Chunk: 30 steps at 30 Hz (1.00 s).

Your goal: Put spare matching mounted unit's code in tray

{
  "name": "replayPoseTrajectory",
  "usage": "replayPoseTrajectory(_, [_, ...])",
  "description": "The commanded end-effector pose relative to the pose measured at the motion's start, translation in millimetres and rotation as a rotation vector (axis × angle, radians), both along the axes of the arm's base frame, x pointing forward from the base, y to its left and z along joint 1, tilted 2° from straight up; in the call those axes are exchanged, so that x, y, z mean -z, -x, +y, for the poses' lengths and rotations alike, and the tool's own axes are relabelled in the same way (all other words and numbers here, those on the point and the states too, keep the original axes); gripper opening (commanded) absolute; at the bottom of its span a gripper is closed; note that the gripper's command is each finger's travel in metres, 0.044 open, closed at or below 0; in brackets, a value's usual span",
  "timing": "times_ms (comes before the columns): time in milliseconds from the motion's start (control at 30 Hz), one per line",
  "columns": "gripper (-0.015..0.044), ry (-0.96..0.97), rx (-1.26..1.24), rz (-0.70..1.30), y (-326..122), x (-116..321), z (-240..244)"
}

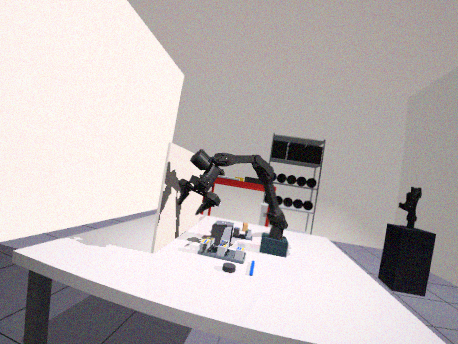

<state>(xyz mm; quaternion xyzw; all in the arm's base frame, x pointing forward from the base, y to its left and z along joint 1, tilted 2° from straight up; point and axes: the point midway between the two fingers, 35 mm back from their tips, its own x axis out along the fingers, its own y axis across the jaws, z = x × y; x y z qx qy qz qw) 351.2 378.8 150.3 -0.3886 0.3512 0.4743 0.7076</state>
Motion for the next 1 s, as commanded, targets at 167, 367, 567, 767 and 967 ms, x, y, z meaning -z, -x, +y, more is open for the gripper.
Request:
replayPoseTrajectory(167, [0.0440, 0.042, 0.483, 0.197, -40.0, -3.9, -126.8])
replayPoseTrajectory(367, [0.0440, 0.084, 0.828, 0.339, -42.2, -2.0, -215.2])
replayPoseTrajectory(567, [0.0440, 0.142, 1.086, 0.438, -32.4, -5.6, -293.4])
replayPoseTrajectory(767, [0.0440, 0.180, 1.248, 0.505, -18.6, -10.0, -343.0])
replayPoseTrajectory(967, [0.0440, 0.180, 1.248, 0.505, -18.6, -10.0, -343.0])
